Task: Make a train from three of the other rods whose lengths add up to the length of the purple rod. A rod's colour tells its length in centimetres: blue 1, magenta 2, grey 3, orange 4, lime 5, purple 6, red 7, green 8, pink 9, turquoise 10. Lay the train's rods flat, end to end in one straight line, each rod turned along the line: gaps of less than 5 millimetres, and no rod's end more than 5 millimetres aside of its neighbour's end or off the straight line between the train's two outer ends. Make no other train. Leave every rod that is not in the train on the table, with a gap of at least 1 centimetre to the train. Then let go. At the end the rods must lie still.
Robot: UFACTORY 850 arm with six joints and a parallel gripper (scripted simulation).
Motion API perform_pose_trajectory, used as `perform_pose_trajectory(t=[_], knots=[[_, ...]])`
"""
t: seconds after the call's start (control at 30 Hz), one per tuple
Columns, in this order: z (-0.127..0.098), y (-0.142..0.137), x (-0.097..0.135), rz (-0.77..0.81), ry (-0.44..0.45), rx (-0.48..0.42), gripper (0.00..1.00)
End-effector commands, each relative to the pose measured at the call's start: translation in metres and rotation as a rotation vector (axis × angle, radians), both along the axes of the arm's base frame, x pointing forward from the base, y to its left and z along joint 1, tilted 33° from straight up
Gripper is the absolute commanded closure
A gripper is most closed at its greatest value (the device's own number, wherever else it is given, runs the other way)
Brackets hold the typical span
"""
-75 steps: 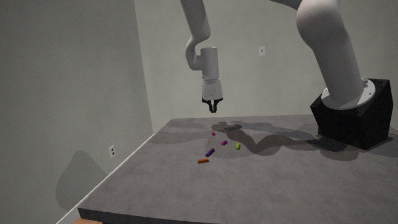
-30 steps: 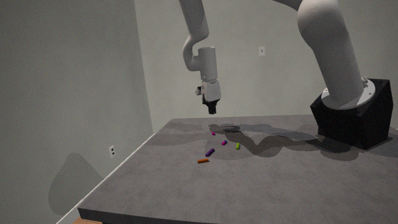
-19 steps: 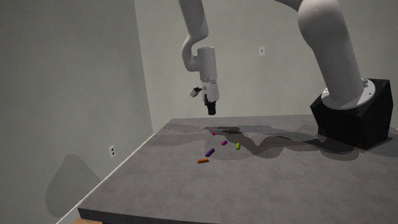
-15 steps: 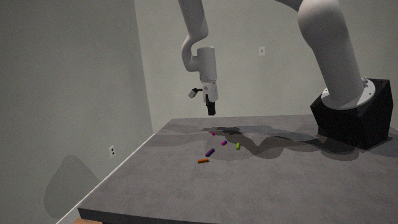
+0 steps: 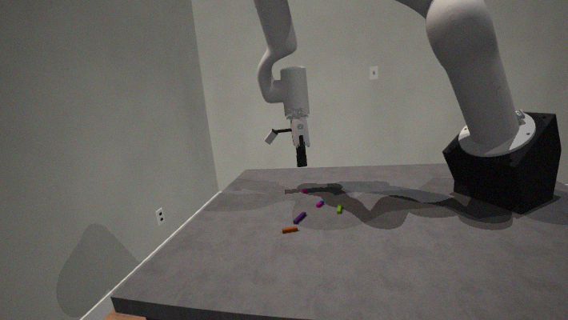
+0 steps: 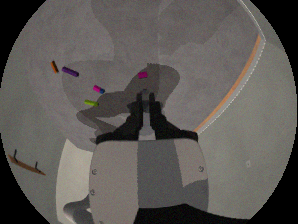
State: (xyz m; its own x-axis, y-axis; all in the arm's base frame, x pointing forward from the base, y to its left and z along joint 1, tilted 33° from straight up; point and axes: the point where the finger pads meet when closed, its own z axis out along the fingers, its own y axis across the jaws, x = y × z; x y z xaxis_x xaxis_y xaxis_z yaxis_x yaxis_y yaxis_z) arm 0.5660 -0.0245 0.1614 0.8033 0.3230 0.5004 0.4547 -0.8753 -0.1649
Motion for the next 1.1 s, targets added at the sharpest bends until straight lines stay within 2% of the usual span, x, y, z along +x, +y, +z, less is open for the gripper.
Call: perform_pose_trajectory(t=[0.0,0.2,0.27,0.33,0.77,0.83,0.87,1.07], knots=[[0.002,0.006,-0.001,0.129,-0.088,-0.061,0.96],[0.004,0.014,-0.004,0.303,-0.163,-0.143,0.96],[0.004,0.014,-0.004,0.303,-0.163,-0.143,0.96],[0.005,0.019,-0.006,0.406,-0.207,-0.192,0.96],[0.009,0.035,-0.012,0.768,-0.36,-0.364,0.96],[0.009,0.035,-0.012,0.768,-0.36,-0.364,0.96],[0.01,0.038,-0.014,0.838,-0.39,-0.397,0.96],[0.011,0.045,-0.017,1.001,-0.458,-0.474,0.96]])
